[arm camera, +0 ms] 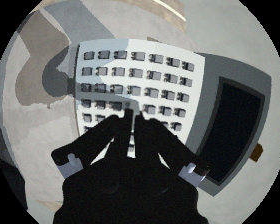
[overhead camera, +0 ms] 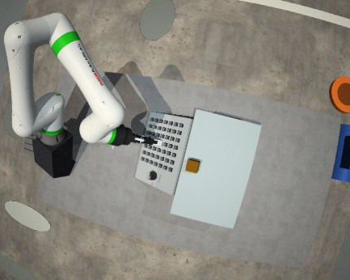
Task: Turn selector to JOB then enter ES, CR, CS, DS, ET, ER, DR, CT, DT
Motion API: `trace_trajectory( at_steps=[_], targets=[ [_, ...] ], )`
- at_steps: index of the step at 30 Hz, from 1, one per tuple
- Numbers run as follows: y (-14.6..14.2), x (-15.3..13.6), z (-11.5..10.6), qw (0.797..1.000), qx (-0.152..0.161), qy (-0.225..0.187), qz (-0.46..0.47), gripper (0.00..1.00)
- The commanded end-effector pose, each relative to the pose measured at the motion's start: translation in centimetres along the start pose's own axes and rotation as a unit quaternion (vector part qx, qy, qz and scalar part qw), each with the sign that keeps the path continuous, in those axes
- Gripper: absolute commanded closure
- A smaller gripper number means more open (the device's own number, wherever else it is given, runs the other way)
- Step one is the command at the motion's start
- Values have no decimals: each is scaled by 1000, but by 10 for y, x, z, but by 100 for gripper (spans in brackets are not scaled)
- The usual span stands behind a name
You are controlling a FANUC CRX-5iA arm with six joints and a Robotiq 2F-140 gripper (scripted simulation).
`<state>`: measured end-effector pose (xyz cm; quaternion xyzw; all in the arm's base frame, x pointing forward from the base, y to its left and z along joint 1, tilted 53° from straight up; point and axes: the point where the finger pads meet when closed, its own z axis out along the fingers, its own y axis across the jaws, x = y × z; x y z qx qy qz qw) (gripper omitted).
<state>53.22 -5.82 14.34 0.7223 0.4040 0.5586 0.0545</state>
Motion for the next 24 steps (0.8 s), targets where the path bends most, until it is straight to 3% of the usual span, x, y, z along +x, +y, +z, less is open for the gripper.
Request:
trace_trajectory(
  at_steps=[1, 24],
  targets=[
    [0, 0, -1, 1000, 0, 0, 0, 100],
    [0, 0, -29, 1000, 0, 0, 0, 100]
  ],
)
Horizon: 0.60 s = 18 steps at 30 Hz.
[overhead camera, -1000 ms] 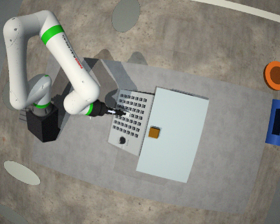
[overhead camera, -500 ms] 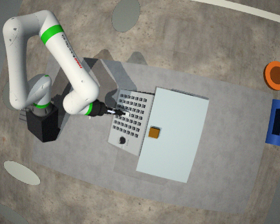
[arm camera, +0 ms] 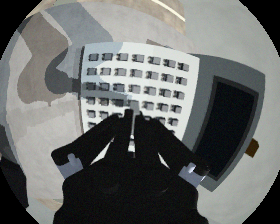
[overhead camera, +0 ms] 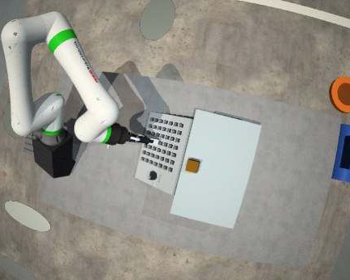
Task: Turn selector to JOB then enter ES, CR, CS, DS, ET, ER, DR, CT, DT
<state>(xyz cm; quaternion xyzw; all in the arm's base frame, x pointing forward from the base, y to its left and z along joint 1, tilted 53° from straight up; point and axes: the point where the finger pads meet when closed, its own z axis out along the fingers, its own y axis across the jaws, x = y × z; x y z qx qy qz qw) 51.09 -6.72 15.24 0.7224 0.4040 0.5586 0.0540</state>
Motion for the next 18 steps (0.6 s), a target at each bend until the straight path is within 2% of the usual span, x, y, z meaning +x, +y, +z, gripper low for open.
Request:
trace_trajectory(
  at_steps=[1, 15, 18],
  targets=[
    [0, 0, -6, 1000, 0, 0, 0, 100],
    [1, 0, -12, 1000, 0, 0, 0, 100],
    [8, 4, -12, 1000, 0, 0, 0, 100]
  ],
)
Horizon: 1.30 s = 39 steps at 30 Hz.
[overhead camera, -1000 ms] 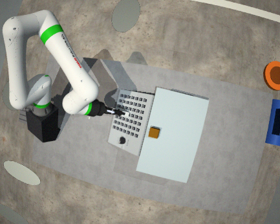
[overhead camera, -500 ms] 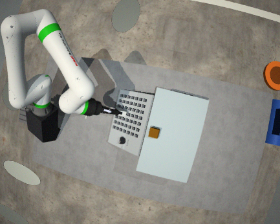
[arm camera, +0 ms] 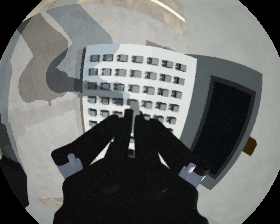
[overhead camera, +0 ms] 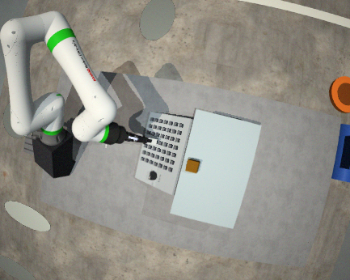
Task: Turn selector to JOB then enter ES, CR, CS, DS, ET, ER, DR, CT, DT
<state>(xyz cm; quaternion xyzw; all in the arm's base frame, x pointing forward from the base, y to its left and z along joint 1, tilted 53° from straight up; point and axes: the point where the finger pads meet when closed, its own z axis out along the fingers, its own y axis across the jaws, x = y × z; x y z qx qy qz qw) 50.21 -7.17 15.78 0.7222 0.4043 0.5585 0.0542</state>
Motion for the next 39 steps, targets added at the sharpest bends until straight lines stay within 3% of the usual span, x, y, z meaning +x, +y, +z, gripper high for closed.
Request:
trace_trajectory(
  at_steps=[1, 9, 39],
  targets=[
    [13, 6, 0, 1000, -1, 0, 0, 100],
    [66, 32, 0, 1000, -1, 0, 0, 100],
    [67, 33, 22, 1000, -1, 0, 0, 100]
  ],
)
